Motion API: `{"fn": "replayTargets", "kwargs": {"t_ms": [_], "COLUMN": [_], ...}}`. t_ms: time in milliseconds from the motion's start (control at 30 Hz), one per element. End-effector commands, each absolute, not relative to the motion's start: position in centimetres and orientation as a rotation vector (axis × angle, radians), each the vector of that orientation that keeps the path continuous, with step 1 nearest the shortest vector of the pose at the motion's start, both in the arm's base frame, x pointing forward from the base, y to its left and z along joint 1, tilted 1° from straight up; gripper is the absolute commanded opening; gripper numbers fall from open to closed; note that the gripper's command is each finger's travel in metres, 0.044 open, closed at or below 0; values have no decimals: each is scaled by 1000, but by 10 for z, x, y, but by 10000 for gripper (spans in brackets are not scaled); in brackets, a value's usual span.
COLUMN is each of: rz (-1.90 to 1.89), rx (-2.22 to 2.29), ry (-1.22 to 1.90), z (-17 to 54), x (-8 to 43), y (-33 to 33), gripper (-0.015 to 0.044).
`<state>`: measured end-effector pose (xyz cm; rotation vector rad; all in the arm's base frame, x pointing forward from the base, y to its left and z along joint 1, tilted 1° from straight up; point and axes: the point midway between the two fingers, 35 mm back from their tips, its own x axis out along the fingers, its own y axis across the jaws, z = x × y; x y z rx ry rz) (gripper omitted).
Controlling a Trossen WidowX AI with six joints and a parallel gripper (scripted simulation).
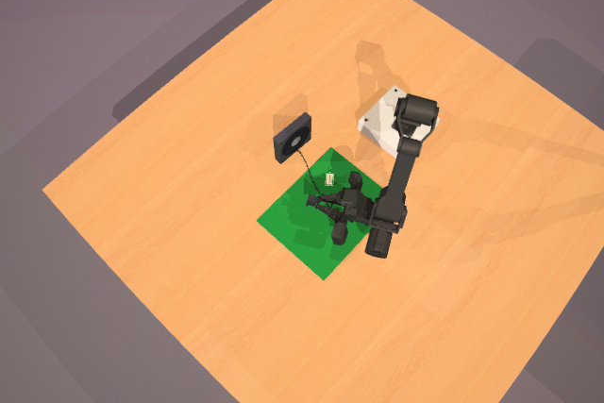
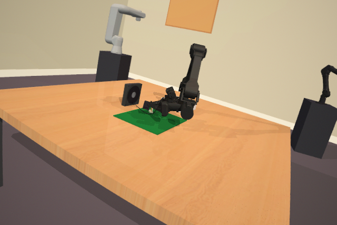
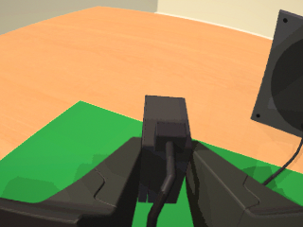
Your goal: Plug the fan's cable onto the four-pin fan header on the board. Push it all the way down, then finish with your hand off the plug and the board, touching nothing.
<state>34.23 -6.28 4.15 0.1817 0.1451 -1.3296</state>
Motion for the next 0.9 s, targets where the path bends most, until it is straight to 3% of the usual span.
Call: {"fn": "replayTargets", "kwargs": {"t_ms": [0,867], "rz": [-1331,-1331], "rx": [177,177], "ry": [149,150], "z": [36,27], "x": [342,342], "y": [-63,-63], "gripper": [0,0]}}
